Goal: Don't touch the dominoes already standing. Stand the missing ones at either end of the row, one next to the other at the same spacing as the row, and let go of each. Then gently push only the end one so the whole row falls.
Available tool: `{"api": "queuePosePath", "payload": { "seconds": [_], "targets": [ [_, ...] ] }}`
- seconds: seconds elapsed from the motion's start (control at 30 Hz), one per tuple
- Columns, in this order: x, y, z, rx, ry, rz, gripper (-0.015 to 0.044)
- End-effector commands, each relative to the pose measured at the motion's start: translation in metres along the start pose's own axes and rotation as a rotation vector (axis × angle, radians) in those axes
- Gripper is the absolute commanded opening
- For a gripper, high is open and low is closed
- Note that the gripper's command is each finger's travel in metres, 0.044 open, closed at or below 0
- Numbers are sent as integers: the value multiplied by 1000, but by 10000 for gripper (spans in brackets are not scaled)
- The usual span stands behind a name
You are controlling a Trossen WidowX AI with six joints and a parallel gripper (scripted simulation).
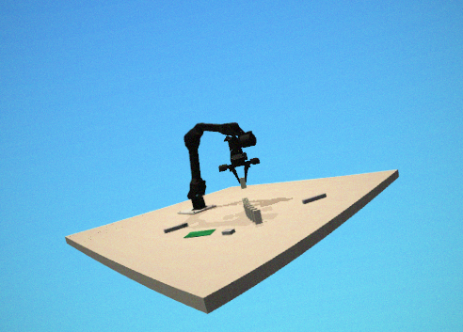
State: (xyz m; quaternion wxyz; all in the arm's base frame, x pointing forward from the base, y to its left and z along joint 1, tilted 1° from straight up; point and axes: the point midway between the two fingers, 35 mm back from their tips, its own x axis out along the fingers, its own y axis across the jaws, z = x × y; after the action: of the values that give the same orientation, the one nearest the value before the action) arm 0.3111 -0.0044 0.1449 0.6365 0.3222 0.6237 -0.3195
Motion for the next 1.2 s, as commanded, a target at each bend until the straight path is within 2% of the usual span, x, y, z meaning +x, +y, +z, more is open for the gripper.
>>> {"api": "queuePosePath", "payload": {
  "seconds": [0.0,0.53,0.93,1.17],
  "targets": [
    [16,0,1,-6,-1,-1,107],
    [82,-6,-4,-6,0,-1,107],
    [85,-6,-4,-6,0,-1,107],
    [85,-6,-4,-6,0,-1,291]
  ]
}}
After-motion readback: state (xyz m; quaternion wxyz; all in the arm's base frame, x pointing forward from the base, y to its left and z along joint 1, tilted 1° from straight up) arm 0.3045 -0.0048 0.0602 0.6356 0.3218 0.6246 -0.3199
